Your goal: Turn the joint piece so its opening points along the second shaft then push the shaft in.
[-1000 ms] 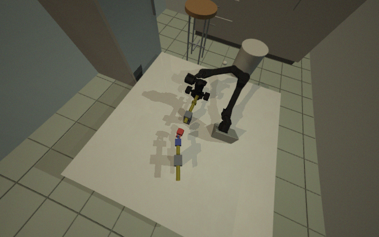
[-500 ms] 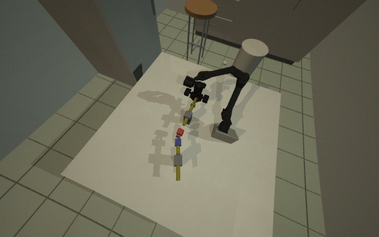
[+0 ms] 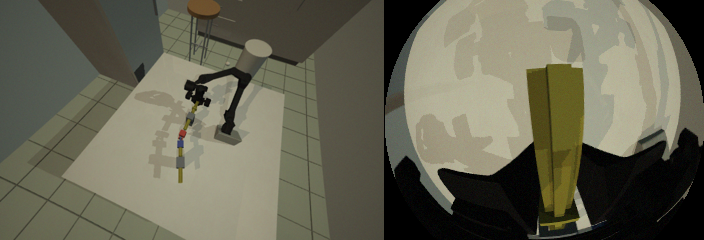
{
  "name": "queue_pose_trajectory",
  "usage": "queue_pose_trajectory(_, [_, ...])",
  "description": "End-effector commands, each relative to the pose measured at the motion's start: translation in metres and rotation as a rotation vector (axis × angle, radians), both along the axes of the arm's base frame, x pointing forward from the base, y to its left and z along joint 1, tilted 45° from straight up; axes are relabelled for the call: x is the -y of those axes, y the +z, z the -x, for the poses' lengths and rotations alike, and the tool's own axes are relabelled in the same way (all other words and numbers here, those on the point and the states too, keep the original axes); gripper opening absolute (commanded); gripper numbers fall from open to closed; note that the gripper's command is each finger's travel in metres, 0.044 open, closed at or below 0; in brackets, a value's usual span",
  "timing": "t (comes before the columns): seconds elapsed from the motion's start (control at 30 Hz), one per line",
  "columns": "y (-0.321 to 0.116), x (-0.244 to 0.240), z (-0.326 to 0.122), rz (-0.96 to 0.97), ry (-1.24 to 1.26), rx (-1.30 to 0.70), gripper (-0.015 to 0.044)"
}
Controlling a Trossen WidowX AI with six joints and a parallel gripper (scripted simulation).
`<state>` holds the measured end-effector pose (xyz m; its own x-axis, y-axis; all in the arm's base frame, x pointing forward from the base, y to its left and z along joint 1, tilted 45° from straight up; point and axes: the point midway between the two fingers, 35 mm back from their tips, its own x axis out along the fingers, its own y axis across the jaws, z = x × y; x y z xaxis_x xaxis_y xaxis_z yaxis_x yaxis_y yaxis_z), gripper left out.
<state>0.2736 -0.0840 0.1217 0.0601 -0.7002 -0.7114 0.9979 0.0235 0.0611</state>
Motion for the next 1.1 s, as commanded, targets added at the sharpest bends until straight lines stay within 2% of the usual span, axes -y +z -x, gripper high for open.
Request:
queue_pose_trajectory(0.0, [-0.006,-0.004,0.000,0.004,-0.003,0.000,0.0000])
queue_pose_trajectory(1.07, [-0.037,-0.035,-0.001,0.002,-0.002,-0.001,0.0000])
